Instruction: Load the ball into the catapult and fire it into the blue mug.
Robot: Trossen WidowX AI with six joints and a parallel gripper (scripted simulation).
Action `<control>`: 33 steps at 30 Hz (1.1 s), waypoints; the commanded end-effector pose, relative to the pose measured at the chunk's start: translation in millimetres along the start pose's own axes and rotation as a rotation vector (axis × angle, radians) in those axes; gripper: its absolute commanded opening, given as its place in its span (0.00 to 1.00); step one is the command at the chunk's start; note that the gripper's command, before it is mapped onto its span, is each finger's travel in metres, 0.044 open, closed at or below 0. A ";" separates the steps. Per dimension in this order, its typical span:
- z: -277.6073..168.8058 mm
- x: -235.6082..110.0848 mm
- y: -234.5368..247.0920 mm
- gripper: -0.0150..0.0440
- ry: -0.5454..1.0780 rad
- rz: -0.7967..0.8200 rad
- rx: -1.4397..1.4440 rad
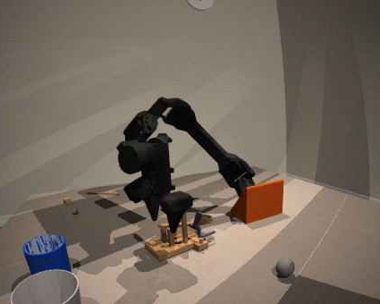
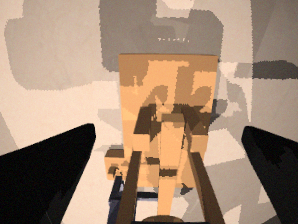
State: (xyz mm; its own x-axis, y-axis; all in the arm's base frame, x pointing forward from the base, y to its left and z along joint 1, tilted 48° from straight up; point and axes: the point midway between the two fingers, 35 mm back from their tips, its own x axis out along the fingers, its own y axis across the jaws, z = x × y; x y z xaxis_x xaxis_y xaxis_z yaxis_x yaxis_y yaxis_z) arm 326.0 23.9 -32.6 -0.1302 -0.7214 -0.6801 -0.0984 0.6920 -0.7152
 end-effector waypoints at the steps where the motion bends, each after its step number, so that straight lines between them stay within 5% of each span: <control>1: 0.2 7.9 -0.6 1.00 0.000 -0.006 -0.006; 23: -1.1 39.3 -1.4 1.00 0.000 -0.008 -0.005; 33: -1.0 36.2 -0.9 0.56 0.002 -0.002 0.000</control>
State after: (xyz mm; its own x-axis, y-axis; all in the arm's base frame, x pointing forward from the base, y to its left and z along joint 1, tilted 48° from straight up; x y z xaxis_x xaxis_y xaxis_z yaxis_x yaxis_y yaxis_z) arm 320.3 -2.9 -56.5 -0.1318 -0.7231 -0.6781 -0.0988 0.6902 -0.7168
